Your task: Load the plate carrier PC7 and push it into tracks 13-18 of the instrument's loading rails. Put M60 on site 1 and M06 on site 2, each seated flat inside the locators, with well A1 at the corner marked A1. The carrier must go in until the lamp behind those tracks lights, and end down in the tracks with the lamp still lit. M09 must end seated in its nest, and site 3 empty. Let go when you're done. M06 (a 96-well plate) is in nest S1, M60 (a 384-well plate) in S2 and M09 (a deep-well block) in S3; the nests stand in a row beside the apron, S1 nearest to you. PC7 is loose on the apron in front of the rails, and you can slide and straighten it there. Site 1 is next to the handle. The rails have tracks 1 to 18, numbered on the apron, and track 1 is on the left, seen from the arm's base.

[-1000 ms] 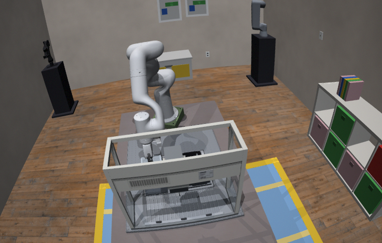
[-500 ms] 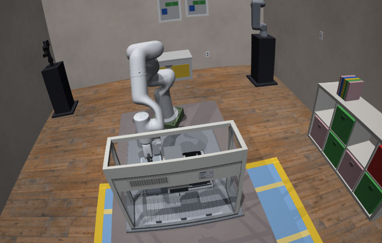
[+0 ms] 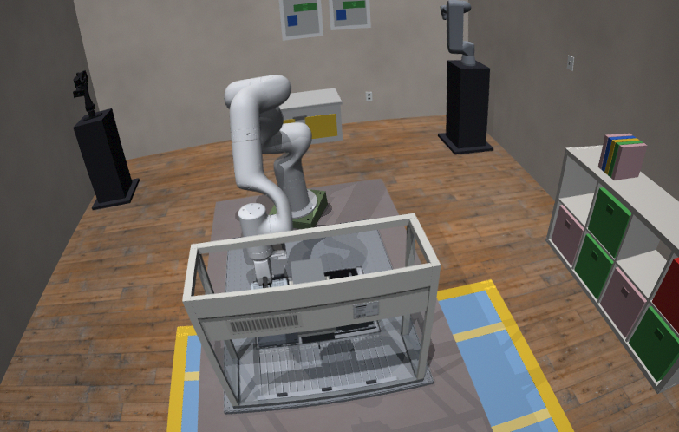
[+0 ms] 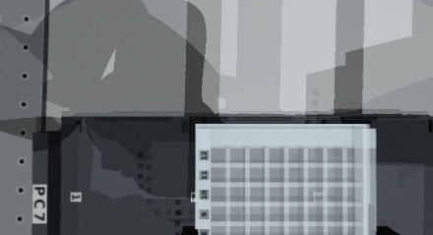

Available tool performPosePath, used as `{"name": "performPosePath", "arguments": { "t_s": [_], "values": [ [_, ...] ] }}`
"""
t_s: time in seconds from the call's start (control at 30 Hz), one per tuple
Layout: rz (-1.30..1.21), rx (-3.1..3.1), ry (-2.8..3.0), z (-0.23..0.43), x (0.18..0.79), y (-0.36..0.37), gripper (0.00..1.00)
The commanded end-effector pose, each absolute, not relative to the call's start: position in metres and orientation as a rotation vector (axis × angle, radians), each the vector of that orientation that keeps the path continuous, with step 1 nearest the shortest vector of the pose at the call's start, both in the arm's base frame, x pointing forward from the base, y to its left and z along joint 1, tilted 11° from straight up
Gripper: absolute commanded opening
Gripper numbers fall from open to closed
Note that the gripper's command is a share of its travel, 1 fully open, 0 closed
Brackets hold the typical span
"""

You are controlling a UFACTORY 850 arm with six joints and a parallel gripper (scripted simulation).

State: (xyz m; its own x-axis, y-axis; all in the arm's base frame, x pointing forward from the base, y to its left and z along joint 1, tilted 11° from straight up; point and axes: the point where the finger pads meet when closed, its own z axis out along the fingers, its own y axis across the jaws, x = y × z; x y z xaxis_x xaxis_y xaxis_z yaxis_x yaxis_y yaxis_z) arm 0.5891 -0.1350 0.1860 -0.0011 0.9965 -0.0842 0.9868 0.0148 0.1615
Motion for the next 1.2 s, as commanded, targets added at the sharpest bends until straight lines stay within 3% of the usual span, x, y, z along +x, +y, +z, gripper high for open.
{"name": "performPosePath", "arguments": {
  "t_s": [0.0, 1.17],
  "values": [
    [0.084, 2.088, 2.104, 0.18, 0.591, -0.136, 0.0],
    [0.084, 2.088, 2.104, 0.129, 0.6, -0.14, 0.0]
  ]
}}
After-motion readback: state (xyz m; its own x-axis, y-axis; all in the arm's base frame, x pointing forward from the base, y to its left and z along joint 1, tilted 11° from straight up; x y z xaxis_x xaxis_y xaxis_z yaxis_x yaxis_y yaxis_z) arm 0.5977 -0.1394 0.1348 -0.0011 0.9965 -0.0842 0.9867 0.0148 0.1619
